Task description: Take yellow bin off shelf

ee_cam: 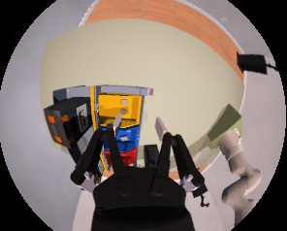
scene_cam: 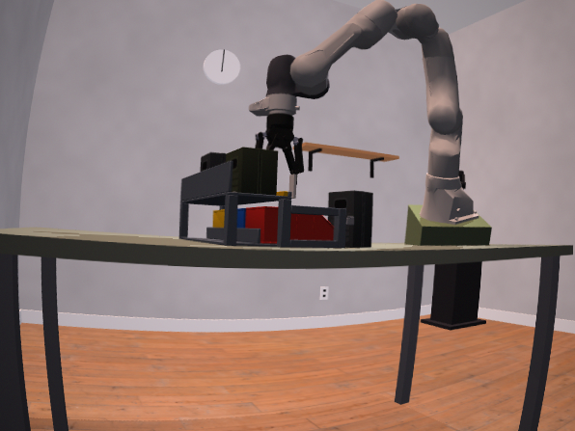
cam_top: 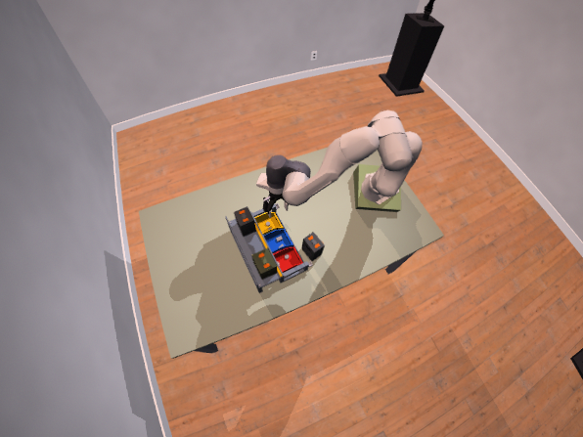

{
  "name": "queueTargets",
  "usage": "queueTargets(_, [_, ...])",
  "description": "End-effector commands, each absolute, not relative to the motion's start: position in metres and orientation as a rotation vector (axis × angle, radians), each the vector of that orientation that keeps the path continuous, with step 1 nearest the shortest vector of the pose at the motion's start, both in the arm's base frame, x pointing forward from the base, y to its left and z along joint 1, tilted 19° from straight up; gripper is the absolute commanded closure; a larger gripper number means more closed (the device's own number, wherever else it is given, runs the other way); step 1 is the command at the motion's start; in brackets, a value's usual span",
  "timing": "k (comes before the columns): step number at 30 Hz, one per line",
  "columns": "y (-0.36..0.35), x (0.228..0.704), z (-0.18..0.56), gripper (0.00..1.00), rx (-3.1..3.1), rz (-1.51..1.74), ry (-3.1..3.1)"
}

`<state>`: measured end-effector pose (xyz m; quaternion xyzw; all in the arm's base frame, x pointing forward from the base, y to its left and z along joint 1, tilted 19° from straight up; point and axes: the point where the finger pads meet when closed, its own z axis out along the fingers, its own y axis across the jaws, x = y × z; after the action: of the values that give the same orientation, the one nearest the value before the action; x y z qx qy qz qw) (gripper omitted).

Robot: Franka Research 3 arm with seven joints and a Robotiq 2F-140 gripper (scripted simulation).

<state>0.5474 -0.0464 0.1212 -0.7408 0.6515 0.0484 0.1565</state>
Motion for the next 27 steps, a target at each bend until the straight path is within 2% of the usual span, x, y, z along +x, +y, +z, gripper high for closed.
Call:
queueTargets(1, [-0.046,0.547,0.121,0.43,-2.12,0.138,1.865])
queueTargets(27, [-0.037,0.551,0.093,0.43,-2.12,0.139,1.865])
